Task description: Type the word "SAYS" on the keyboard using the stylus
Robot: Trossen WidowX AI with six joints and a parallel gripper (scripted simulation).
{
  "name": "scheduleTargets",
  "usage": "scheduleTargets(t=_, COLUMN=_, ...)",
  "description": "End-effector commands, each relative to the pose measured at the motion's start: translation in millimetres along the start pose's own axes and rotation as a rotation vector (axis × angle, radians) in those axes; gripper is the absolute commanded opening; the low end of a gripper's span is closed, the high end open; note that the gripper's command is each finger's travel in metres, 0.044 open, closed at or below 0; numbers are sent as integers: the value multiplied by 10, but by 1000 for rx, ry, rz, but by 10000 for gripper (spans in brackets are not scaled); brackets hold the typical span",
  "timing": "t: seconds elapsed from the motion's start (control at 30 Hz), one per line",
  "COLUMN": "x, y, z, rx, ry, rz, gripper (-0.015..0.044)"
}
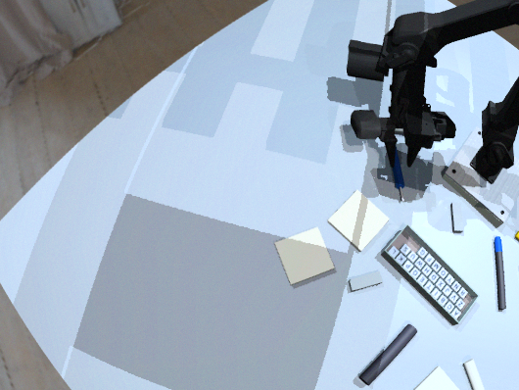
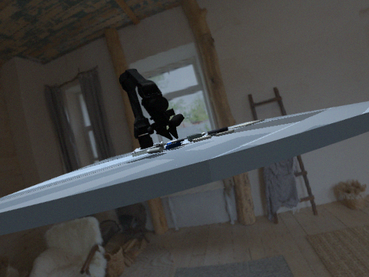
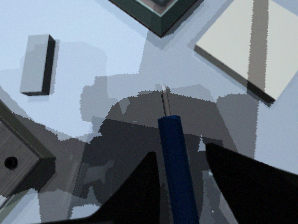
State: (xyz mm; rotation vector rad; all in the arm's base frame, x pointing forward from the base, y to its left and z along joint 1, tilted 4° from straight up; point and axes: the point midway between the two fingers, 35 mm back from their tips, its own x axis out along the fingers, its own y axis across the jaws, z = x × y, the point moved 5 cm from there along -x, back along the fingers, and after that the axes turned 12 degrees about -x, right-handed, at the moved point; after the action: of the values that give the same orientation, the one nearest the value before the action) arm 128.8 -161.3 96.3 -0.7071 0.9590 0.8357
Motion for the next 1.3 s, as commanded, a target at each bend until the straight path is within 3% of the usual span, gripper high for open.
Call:
scheduleTargets(t=0.0, x=45, y=17, z=-12, rx=-1, ry=-6, rz=3, gripper=150)
scheduleTargets(t=1.27, x=253, y=42, z=-127, rx=-1, ry=-6, rz=3, gripper=150)
